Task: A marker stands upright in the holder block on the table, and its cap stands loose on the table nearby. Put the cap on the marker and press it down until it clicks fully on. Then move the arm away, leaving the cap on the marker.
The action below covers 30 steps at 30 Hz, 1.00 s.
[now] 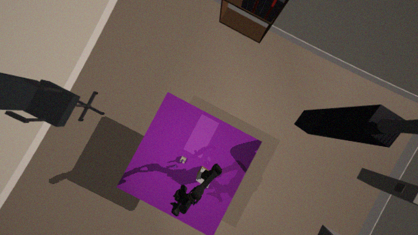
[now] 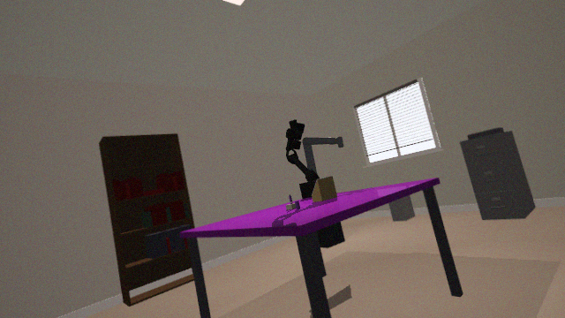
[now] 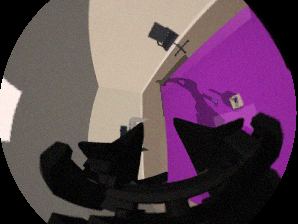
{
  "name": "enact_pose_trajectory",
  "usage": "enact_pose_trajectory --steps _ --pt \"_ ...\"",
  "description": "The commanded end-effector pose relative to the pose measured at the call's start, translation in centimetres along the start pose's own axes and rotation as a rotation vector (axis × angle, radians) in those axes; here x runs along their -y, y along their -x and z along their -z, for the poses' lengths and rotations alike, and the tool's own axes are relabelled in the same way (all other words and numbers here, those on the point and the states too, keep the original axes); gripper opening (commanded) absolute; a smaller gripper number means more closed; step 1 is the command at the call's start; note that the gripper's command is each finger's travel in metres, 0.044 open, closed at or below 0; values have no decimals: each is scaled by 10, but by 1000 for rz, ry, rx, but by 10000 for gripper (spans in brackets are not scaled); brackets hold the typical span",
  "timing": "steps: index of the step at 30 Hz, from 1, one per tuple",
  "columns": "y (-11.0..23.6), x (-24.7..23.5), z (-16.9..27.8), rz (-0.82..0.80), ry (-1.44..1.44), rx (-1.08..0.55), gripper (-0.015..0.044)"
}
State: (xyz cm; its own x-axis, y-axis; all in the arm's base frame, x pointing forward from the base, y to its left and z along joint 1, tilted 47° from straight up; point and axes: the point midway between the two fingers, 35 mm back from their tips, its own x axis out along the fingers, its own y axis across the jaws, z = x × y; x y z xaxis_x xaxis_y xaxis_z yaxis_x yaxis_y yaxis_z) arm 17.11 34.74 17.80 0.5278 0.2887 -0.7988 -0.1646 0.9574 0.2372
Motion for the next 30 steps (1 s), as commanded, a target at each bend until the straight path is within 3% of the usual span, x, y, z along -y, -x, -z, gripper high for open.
enact_pose_trajectory --steps 1,10,18,30 --pt "-50 31 -14 204 -166 -9 231" --pt "-159 145 -32 729 -584 32 231" --pt "-219 267 -12 1195 -869 130 231" --pt "-228 310 5 1234 -887 142 231"
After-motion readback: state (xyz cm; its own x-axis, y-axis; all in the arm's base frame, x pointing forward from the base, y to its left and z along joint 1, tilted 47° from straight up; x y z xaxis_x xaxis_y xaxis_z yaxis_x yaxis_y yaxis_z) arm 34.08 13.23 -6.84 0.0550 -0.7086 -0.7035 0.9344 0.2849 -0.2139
